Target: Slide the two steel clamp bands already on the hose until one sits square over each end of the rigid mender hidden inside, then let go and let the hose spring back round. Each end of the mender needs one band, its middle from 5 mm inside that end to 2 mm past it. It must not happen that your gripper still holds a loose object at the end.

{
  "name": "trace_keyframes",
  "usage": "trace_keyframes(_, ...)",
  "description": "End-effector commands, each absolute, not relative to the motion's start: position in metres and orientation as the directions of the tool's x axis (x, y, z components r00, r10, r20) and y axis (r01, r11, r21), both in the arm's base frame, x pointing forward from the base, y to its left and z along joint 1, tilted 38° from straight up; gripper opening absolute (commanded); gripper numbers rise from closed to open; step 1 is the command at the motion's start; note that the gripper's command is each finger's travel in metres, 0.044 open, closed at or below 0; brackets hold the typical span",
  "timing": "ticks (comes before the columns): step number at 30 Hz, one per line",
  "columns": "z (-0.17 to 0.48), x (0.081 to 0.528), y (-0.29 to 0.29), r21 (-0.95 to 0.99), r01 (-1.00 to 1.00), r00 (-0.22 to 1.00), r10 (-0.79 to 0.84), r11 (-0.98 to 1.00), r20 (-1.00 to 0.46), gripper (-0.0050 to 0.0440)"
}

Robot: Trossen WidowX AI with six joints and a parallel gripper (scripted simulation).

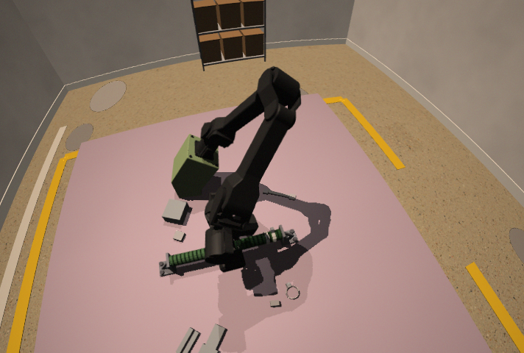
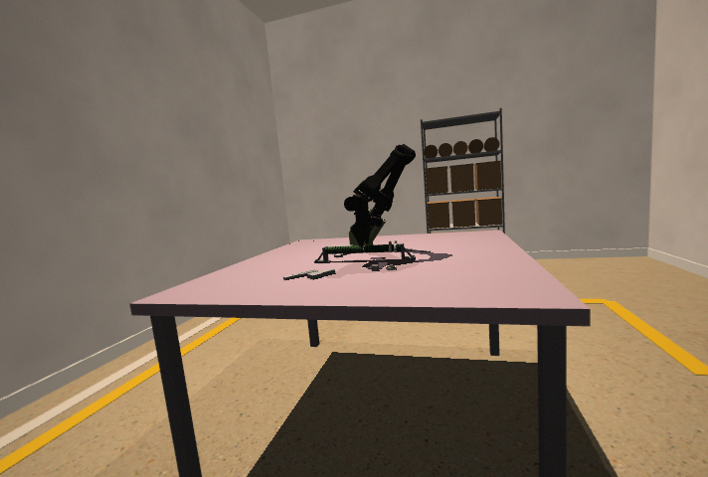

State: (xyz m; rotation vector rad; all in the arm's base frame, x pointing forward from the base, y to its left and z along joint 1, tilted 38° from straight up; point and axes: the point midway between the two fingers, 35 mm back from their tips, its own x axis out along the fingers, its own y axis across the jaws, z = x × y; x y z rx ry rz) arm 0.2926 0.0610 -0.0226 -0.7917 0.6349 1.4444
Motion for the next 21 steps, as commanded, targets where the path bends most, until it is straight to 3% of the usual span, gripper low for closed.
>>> trace_keyframes(1,-0.026,0.291,0.064,-0.083,-0.996,0.044,0.614,-0.035,-0.788,0.044)
trace_keyframes(17,-0.062,0.293,0.092,-0.083,-0.996,0.044,0.614,-0.035,-0.788,0.044)
trace_keyframes(21,-0.062,0.293,0.092,-0.083,-0.996,0.044,0.614,-0.035,-0.788,0.0344)
